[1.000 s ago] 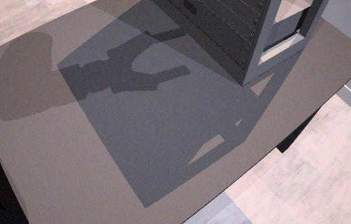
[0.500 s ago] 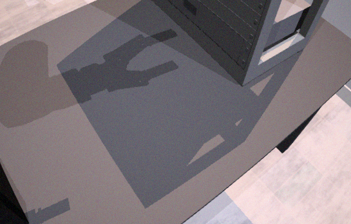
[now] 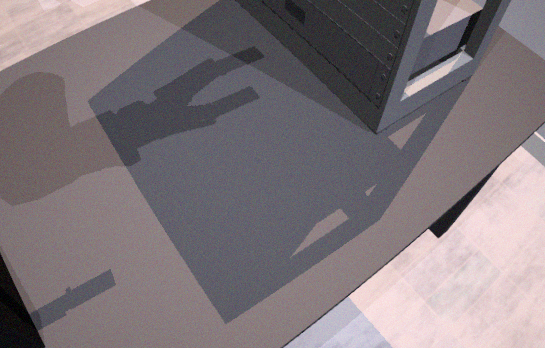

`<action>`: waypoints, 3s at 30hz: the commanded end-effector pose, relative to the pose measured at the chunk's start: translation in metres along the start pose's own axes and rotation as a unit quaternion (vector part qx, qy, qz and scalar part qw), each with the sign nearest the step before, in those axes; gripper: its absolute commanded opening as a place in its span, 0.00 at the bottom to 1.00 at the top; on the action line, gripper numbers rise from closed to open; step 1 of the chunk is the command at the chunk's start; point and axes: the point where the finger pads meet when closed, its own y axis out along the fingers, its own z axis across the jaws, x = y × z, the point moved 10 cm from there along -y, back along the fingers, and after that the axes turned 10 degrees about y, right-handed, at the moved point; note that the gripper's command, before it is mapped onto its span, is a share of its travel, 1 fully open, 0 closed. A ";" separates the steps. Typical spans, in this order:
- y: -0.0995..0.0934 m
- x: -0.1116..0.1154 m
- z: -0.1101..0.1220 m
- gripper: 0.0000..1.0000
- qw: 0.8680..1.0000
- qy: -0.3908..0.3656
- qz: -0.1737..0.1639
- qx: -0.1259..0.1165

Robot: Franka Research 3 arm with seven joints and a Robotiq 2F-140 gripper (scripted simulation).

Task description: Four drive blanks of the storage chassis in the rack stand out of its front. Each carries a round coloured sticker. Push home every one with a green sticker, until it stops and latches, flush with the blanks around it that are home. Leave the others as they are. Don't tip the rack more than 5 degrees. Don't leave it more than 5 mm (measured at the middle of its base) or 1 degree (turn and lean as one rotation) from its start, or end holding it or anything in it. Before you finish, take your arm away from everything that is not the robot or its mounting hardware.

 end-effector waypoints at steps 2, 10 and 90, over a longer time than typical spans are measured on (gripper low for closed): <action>-0.001 0.005 0.010 1.00 0.998 0.063 -0.009 -0.024; -0.003 0.011 0.024 1.00 0.996 0.086 -0.019 -0.022; 0.003 0.020 0.033 1.00 0.995 0.098 -0.024 -0.020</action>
